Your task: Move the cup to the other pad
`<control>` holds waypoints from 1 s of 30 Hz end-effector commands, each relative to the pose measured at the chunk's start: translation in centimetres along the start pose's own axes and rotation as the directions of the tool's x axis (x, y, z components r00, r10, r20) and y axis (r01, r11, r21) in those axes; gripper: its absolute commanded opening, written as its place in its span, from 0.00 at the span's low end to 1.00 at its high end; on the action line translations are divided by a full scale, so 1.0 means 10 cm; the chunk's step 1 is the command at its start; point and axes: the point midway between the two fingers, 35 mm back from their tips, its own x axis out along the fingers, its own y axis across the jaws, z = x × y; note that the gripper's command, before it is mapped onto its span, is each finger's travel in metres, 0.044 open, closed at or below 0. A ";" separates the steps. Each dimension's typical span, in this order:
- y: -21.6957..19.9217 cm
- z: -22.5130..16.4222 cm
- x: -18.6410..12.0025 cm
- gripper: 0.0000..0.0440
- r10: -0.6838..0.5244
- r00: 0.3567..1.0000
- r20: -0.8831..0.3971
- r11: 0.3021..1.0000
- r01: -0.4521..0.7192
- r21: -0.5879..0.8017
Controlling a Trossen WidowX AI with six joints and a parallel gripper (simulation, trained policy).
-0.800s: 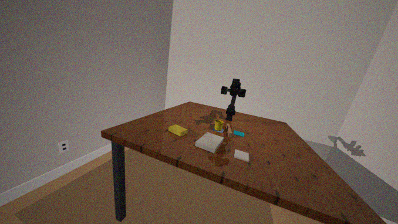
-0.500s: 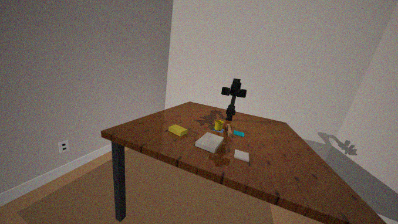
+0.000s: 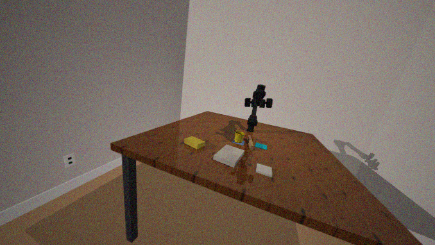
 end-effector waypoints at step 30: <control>0.40 -0.37 0.37 0.25 0.004 0.894 -0.447 0.983 0.079 0.167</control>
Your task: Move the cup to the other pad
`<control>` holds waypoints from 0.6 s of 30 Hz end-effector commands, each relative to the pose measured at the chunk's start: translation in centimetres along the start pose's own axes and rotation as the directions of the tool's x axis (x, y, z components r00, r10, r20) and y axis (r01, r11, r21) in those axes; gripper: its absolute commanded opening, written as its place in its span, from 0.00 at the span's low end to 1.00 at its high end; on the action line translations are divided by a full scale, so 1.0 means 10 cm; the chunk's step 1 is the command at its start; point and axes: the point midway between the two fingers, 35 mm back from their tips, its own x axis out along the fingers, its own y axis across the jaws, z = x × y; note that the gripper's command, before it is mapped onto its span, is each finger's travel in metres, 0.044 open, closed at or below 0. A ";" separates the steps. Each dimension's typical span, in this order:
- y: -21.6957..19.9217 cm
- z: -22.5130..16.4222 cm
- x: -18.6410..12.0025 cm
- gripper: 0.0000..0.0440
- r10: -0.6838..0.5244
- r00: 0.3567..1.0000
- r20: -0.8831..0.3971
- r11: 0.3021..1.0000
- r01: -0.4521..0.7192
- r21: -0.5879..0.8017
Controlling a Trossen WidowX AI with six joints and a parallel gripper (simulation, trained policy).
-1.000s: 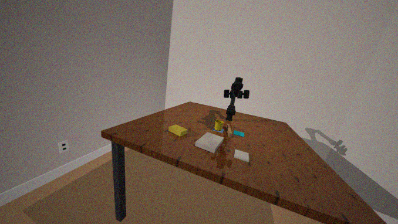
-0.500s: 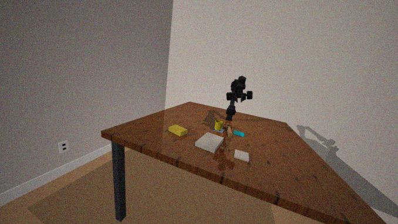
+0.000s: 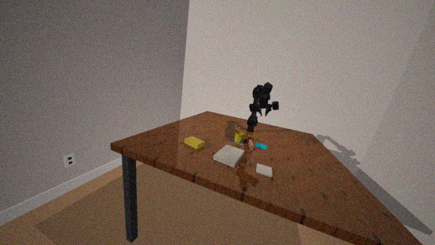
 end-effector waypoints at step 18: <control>-0.01 -0.19 0.26 0.29 -0.123 0.953 -0.276 0.991 0.134 0.022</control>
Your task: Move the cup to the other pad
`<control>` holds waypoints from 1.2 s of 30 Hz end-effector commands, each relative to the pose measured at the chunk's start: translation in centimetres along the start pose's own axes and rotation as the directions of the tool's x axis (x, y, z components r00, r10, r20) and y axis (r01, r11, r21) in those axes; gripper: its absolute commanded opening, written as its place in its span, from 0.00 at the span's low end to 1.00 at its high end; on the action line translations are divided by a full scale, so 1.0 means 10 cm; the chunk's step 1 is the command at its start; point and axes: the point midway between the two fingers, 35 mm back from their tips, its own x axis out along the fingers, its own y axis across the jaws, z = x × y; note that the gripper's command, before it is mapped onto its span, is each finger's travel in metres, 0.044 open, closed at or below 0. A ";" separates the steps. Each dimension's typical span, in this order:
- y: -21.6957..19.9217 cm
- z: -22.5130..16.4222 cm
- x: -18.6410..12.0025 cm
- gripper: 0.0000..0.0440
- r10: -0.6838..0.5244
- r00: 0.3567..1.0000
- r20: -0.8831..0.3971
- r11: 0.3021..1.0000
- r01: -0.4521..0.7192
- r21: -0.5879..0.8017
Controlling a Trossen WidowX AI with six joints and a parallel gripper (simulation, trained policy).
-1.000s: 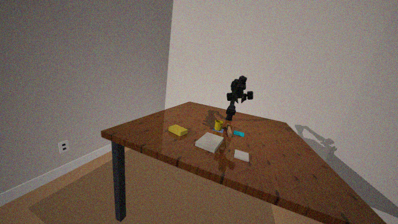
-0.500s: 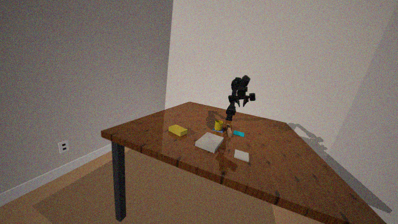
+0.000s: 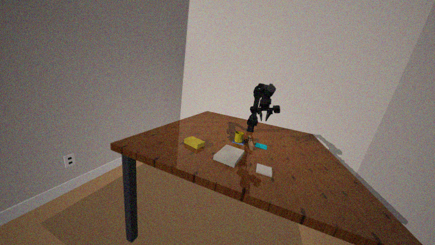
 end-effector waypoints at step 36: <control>-0.71 -0.26 0.47 0.25 -0.292 0.850 -0.439 0.955 0.233 -0.185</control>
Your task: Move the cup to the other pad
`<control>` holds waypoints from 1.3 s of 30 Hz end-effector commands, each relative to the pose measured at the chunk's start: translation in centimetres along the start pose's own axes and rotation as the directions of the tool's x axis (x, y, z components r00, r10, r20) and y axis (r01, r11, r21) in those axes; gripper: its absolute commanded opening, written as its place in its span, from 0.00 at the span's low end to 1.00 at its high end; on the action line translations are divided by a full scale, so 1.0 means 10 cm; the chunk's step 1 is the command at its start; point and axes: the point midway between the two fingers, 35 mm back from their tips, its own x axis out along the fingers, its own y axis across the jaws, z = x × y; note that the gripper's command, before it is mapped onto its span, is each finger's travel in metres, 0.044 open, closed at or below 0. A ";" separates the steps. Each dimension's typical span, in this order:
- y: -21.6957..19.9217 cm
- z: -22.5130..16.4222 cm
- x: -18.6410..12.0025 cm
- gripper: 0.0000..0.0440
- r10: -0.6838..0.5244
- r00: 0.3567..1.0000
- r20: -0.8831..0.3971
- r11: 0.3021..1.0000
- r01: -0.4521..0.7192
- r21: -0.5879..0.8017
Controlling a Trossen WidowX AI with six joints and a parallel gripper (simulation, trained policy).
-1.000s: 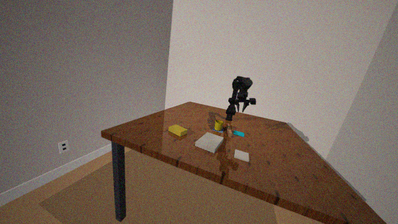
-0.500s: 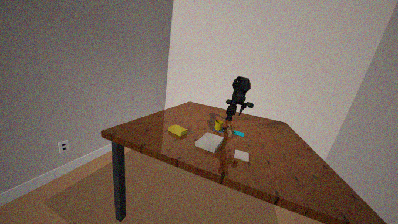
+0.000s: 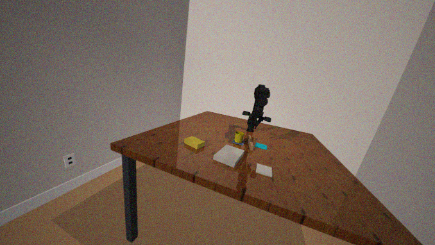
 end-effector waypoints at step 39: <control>-0.56 -0.30 1.16 0.16 -0.066 0.971 -0.231 0.958 -0.003 -0.287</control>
